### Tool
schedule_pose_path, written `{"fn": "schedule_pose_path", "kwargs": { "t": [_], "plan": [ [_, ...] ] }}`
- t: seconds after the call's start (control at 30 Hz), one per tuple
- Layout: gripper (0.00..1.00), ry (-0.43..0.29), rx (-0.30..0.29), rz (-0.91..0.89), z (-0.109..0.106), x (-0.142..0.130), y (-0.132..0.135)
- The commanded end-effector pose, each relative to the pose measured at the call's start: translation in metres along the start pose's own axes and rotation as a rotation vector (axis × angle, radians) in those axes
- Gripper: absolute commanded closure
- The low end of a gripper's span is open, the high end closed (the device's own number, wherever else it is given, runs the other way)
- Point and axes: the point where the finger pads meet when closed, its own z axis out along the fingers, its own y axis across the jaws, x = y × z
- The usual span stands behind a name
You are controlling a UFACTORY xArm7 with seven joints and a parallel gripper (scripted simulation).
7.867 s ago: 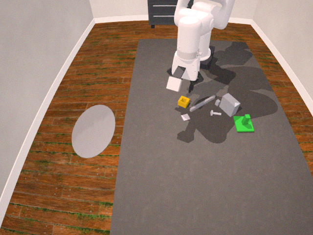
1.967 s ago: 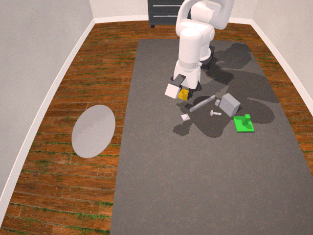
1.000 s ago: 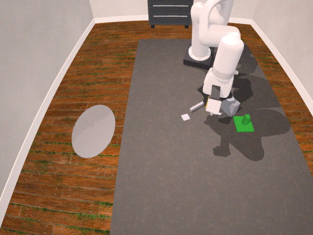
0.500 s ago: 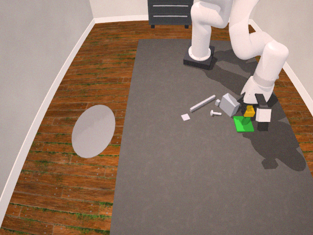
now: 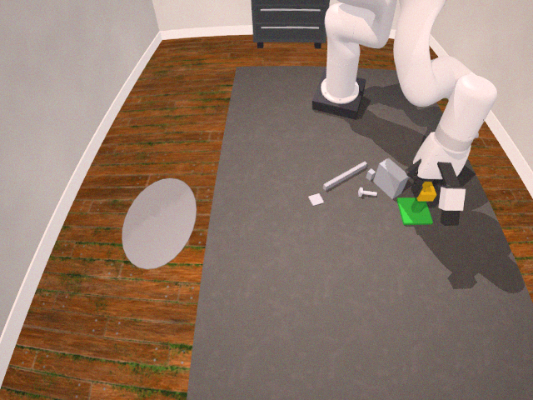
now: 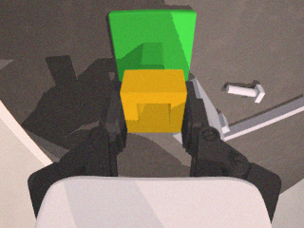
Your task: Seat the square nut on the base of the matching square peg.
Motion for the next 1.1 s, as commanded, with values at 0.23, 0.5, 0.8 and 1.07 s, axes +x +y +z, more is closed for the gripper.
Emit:
{"fn": "schedule_pose_path", "kwargs": {
  "t": [0.23,0.5,0.8,1.07],
  "plan": [
    [1.00,0.004,0.002,-0.001,0.0067,0.0007,-0.0018],
    [1.00,0.004,0.002,-0.001,0.0067,0.0007,-0.0018],
    [1.00,0.004,0.002,-0.001,0.0071,0.0007,-0.0018],
    [1.00,0.004,0.003,-0.001,0.0085,0.0007,-0.0017]
  ]
}}
